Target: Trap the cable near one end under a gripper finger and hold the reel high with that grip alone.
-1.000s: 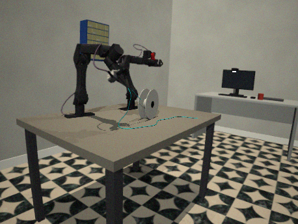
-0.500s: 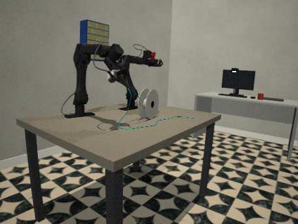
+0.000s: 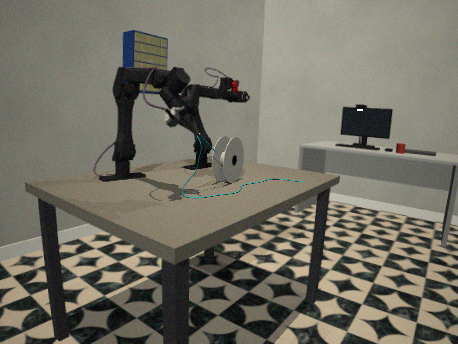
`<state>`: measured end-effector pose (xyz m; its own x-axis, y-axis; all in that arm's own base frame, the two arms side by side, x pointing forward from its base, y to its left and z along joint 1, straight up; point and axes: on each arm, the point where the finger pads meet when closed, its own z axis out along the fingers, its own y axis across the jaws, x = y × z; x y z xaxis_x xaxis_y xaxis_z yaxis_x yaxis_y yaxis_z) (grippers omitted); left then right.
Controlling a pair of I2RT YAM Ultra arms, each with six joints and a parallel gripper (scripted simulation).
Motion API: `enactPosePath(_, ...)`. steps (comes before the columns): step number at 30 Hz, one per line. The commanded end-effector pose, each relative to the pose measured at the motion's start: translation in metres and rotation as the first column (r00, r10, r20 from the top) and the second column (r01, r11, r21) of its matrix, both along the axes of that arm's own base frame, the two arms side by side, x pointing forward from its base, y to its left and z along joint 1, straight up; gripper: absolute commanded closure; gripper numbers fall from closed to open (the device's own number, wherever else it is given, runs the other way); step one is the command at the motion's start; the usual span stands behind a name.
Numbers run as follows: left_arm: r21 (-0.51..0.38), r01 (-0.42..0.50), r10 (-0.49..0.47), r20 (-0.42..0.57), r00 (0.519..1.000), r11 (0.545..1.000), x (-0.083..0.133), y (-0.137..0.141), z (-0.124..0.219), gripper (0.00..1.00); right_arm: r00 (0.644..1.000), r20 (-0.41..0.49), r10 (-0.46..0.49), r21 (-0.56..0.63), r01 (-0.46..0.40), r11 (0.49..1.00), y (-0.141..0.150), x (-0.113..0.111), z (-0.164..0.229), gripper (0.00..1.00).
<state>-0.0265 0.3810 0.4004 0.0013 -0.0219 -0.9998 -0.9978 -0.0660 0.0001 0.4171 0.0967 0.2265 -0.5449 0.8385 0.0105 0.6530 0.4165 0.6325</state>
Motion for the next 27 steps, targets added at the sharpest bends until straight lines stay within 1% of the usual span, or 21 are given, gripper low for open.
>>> enactPosePath(1,0.024,-0.001,0.001,0.000,1.000,1.000,0.001,0.003,0.006,0.13,1.000,0.024,0.006,-0.004,-0.006,1.000,-0.002,0.004,0.008,1.00)
enactPosePath(8,0.024,-0.001,0.001,0.000,1.000,1.000,0.001,0.003,0.006,0.25,1.000,0.024,0.006,-0.004,-0.006,1.000,-0.002,0.004,0.008,1.00)
enactPosePath(15,0.018,0.019,-0.019,-0.012,1.000,1.000,0.005,0.006,0.006,0.25,1.000,0.024,0.006,-0.004,-0.006,1.000,-0.002,0.004,0.008,1.00)
enactPosePath(16,0.027,0.030,-0.030,-0.014,0.999,0.999,0.009,0.004,0.010,0.25,1.000,0.024,0.006,-0.004,-0.006,1.000,-0.002,0.004,0.008,1.00)
enactPosePath(18,0.027,0.030,-0.030,-0.014,0.999,0.999,0.009,0.004,0.010,0.25,1.000,0.024,0.006,-0.004,-0.006,1.000,-0.002,0.004,0.008,1.00)
enactPosePath(19,0.043,0.024,-0.023,-0.018,1.000,0.999,0.006,0.000,0.017,0.25,1.000,0.024,0.006,-0.004,-0.006,1.000,-0.002,0.004,0.008,1.00)
enactPosePath(20,0.029,0.040,-0.040,-0.019,0.999,0.999,0.012,0.003,0.014,0.25,1.000,0.024,0.006,-0.004,-0.006,1.000,-0.002,0.004,0.008,1.00)
enactPosePath(22,-0.004,0.051,-0.051,-0.023,0.998,0.999,0.015,0.008,0.006,0.25,1.000,0.024,0.006,-0.004,-0.006,1.000,-0.002,0.004,0.008,1.00)
enactPosePath(27,-0.032,0.103,-0.104,-0.046,0.993,0.994,0.030,0.009,0.000,0.25,1.000,0.024,0.006,-0.004,-0.006,1.000,-0.002,0.004,0.008,1.00)
